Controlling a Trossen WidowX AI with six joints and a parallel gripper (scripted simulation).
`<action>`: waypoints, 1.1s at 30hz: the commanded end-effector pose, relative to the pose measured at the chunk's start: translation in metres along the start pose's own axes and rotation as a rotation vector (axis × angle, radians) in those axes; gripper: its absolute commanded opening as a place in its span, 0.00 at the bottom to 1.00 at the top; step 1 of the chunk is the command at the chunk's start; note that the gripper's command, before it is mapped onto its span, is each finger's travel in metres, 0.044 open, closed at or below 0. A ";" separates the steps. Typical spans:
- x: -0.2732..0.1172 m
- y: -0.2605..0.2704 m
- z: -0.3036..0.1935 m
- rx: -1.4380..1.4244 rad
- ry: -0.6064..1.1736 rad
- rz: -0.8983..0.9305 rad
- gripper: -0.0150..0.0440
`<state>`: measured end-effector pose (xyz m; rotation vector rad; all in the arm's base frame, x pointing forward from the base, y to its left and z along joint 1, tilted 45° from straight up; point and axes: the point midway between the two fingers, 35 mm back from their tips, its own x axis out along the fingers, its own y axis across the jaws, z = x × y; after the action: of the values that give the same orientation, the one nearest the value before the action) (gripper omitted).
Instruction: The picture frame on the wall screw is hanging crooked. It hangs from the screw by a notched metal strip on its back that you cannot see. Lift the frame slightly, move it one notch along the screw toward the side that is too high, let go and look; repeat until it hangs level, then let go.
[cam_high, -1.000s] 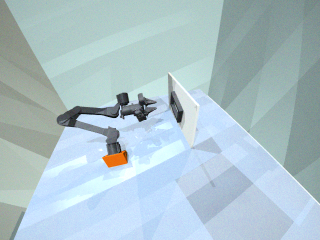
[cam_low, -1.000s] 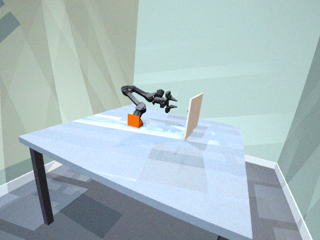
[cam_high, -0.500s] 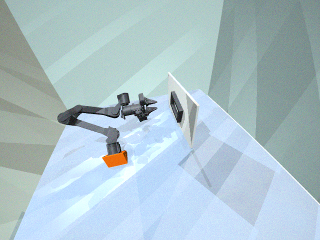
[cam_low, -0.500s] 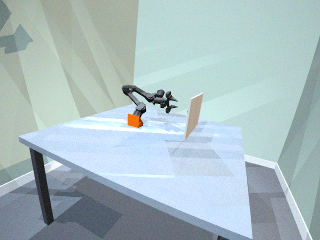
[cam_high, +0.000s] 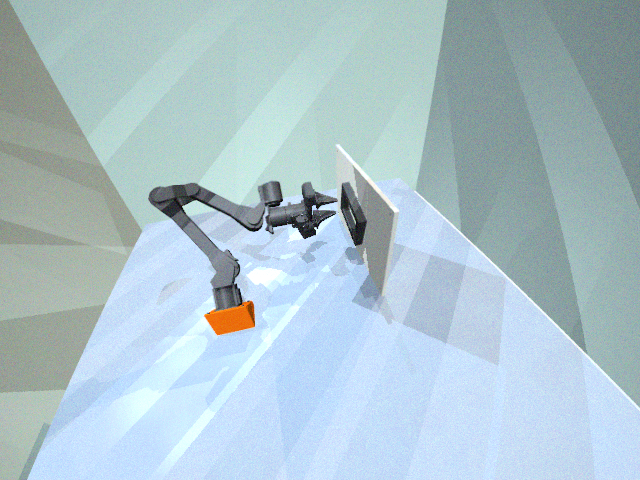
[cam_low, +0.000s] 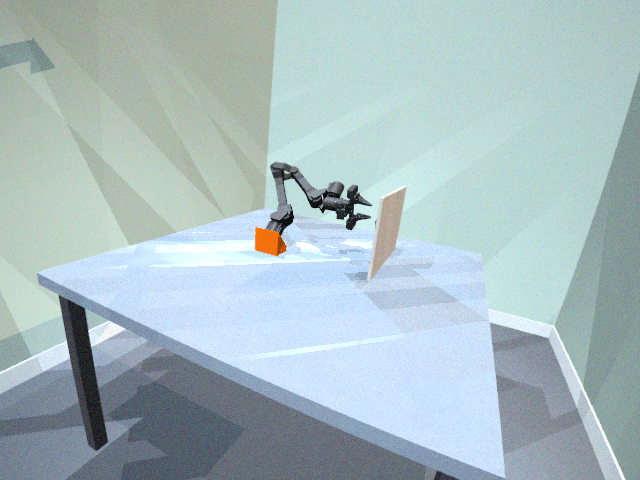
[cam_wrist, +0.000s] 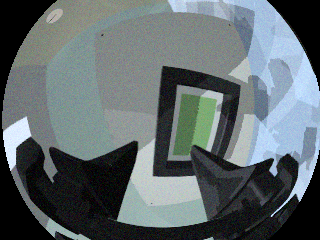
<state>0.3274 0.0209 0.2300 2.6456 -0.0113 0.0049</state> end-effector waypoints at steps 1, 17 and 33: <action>0.011 0.000 0.000 0.005 0.008 0.000 0.69; 0.014 0.000 0.000 0.005 0.008 0.000 0.69; 0.040 0.000 -0.001 0.005 0.009 0.001 0.69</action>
<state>0.3623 0.0203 0.2293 2.6458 -0.0120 0.0095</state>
